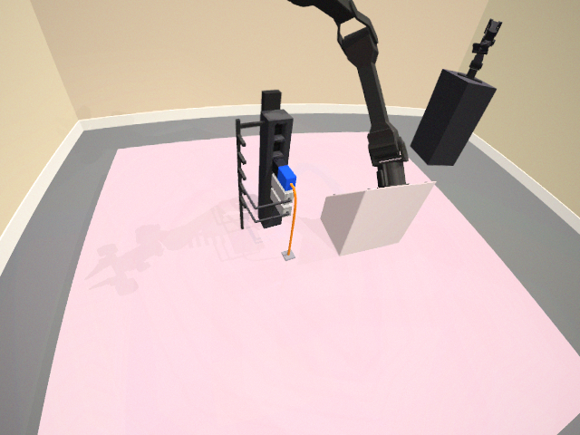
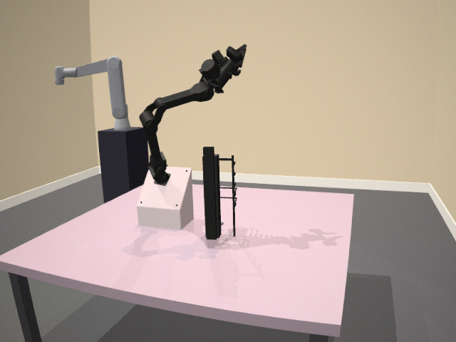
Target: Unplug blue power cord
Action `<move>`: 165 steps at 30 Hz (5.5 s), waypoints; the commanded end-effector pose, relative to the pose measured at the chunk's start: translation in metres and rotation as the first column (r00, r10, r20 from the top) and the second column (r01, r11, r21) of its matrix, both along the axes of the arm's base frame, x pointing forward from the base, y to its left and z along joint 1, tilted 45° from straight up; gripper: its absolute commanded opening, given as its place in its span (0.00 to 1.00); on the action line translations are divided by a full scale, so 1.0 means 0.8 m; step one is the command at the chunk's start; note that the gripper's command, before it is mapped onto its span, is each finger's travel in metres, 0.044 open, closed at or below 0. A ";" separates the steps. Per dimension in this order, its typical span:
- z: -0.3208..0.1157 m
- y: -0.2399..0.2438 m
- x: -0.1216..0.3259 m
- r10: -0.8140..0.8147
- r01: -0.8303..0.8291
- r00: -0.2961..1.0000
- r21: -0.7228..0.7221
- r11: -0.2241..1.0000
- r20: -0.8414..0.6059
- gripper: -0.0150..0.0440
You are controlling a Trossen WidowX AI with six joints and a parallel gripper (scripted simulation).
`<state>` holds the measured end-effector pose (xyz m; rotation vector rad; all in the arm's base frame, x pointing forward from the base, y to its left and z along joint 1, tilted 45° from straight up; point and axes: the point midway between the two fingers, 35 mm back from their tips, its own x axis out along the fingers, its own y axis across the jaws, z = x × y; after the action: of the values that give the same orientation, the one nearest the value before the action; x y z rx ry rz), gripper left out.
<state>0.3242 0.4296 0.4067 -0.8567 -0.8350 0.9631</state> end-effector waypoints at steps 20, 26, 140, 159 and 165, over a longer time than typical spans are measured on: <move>-0.399 -0.185 0.023 -0.768 0.091 0.602 -0.937 0.336 -0.217 0.53; -0.446 -0.284 -0.018 -0.854 -0.045 0.520 -0.998 -0.042 0.012 0.53; -0.450 -0.419 -0.080 -0.745 -0.260 0.571 -0.785 -0.563 0.345 0.53; -0.436 -0.419 -0.079 -0.743 -0.251 0.572 -0.787 -0.563 0.349 0.53; -0.427 -0.427 -0.076 -0.743 -0.251 0.572 -0.787 -0.563 0.349 0.53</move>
<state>0.2617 0.0912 0.0609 -2.0014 1.6036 0.9186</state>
